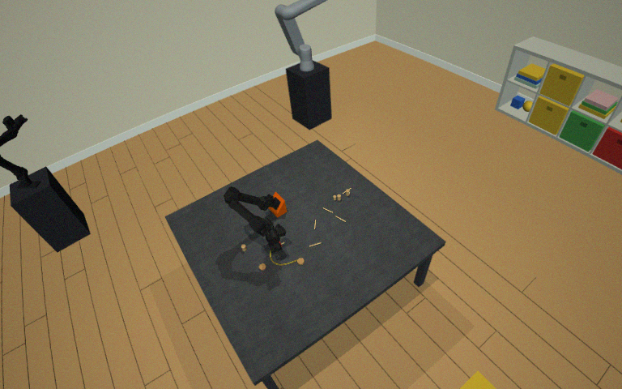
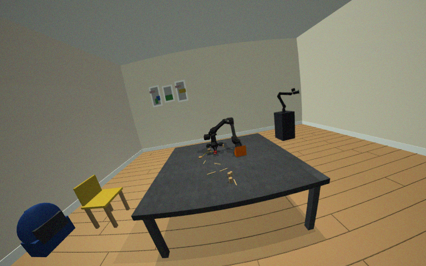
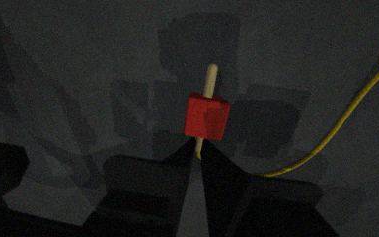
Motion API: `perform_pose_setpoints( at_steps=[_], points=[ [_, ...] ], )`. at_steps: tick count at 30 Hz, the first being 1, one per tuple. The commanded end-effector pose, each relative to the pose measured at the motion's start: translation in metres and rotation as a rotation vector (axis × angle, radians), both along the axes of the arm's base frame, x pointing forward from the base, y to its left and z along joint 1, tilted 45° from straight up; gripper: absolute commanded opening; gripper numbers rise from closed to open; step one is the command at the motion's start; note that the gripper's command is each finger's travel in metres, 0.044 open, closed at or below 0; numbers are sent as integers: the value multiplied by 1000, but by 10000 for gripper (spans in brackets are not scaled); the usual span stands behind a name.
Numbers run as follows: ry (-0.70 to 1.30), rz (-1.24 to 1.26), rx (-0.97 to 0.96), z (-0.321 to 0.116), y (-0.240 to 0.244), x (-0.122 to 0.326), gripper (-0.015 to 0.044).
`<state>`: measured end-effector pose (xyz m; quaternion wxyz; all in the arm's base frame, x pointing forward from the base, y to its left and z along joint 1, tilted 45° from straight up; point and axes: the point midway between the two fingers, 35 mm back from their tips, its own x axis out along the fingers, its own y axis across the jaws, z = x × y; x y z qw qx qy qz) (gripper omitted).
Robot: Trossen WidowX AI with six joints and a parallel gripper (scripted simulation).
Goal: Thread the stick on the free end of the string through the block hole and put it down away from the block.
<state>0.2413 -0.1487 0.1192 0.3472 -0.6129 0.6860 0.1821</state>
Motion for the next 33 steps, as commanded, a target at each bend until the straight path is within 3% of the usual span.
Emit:
perform_pose_setpoints(
  at_steps=[1,5,10,15,25,33],
  points=[
    [0,0,0,0,0,0,26],
    [0,0,0,0,0,0,124],
    [0,0,4,7,8,2,124],
    [1,-1,4,54,55,1,124],
    [0,-6,7,51,55,0,124],
    [-483,-482,5,43,63,5,124]
  ],
)
